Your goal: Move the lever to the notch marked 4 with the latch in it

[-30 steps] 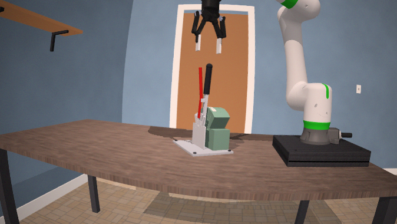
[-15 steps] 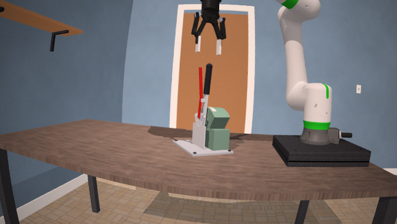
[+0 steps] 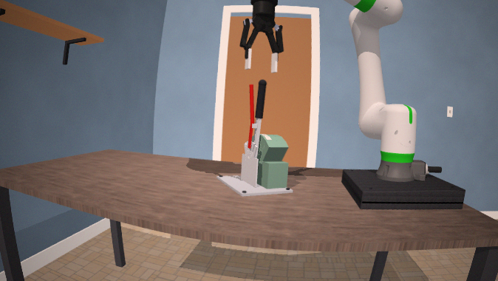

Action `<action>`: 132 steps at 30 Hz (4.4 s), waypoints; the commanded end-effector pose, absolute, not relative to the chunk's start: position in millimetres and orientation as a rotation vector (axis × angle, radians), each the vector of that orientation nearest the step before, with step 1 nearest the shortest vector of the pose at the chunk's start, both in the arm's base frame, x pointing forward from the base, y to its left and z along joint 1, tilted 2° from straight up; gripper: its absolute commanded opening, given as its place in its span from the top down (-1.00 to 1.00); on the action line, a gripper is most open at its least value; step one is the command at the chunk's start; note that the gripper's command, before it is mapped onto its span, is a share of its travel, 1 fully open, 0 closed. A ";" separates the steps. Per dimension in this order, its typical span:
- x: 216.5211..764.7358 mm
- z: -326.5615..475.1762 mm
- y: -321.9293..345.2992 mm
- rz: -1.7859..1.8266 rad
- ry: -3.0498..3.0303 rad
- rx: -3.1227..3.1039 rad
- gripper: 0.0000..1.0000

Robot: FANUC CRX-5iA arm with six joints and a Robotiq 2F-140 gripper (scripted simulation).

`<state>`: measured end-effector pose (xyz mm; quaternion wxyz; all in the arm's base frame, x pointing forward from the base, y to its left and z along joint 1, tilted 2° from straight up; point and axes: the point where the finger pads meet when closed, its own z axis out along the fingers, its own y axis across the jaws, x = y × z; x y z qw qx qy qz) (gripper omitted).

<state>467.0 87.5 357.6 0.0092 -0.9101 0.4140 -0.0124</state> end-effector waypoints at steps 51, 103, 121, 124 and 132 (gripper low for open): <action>467.5 345.9 87.6 -0.040 1.293 -2.842 -0.14; 468.7 307.3 87.9 -0.040 1.293 -2.842 -0.14; 469.7 275.4 88.1 -0.040 1.293 -2.842 -0.14; 469.8 272.3 88.1 -0.040 1.293 -2.842 -0.14; 469.9 269.3 88.1 -0.040 1.293 -2.842 -0.14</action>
